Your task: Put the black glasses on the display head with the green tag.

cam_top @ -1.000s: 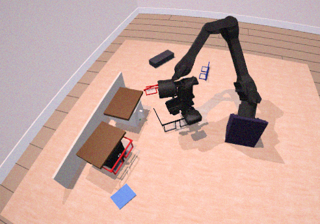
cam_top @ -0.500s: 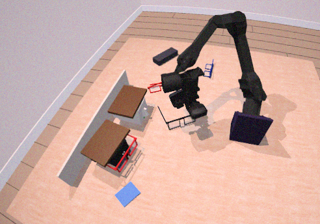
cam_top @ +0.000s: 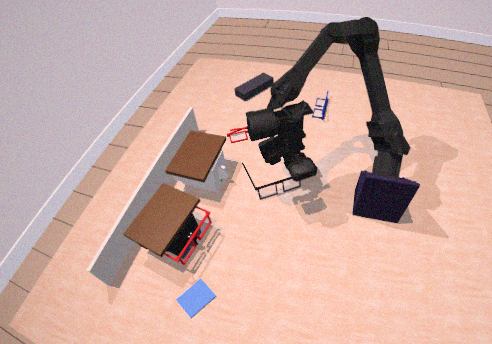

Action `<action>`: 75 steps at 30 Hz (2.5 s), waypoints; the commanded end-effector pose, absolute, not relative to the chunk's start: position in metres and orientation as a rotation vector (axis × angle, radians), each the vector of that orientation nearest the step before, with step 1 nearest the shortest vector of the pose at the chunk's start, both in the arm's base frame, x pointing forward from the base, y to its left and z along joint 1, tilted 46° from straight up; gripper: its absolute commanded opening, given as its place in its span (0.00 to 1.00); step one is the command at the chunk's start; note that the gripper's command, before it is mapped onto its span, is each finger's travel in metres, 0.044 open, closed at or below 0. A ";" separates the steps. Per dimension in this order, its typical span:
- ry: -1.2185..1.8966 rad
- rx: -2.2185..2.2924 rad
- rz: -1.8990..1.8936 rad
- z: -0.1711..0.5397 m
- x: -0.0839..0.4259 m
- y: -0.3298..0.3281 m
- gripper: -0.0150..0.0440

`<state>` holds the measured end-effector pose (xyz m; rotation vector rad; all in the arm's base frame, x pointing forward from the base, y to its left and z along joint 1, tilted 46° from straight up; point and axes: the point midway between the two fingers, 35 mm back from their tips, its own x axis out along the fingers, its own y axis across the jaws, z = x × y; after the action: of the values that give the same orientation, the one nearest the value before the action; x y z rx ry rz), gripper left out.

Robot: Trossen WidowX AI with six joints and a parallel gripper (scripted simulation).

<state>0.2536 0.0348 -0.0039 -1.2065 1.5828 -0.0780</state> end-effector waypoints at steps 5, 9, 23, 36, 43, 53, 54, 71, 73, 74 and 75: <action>1.580 -1.198 -0.079 -0.007 0.256 0.032 0.49; 1.580 -1.198 -0.078 -0.012 0.257 0.028 0.49; 1.580 -1.198 -0.078 -0.028 0.260 0.011 0.49; 1.580 -1.200 -0.081 -0.042 0.261 -0.005 0.49; 1.576 -1.192 -0.082 -0.043 0.263 -0.005 0.48; 1.576 -1.192 -0.082 -0.043 0.263 -0.005 0.37; 1.576 -1.192 -0.082 -0.043 0.263 -0.005 0.36; 1.576 -1.191 -0.077 -0.035 0.264 0.006 0.25; 1.576 -1.191 -0.075 -0.027 0.263 0.014 0.25; 1.576 -1.191 -0.074 -0.023 0.263 0.019 0.25; 1.577 -1.191 -0.073 -0.019 0.262 0.023 0.25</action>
<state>0.2587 0.0087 -0.0306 -1.1990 1.5951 -0.0771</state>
